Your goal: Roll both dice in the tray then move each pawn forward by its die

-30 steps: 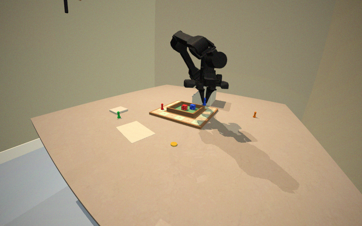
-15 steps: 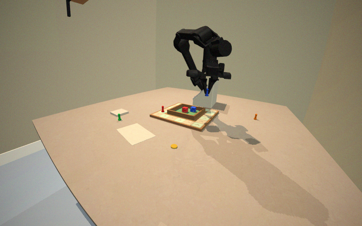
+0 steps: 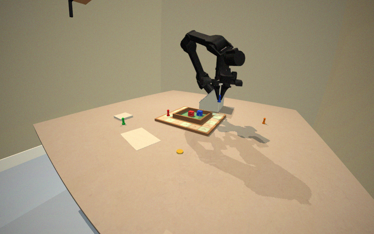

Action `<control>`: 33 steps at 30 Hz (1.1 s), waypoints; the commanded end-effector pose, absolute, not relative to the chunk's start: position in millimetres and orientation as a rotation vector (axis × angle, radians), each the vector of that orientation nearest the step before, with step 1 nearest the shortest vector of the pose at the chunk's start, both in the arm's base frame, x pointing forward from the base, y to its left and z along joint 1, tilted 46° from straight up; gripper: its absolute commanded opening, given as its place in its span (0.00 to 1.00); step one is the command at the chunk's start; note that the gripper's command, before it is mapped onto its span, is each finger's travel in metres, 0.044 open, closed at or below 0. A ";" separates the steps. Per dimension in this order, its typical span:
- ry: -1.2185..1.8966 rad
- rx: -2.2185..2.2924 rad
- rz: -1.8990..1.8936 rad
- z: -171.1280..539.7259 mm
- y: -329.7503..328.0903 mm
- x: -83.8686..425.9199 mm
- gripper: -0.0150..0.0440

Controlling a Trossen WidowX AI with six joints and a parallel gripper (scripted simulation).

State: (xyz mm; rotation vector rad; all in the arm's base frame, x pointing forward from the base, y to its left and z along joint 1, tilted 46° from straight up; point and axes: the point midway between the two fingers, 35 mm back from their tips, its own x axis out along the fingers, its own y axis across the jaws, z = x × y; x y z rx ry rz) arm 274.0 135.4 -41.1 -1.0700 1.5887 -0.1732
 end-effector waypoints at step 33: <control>1.591 -1.066 -0.178 -77.8 79.3 164.6 0.25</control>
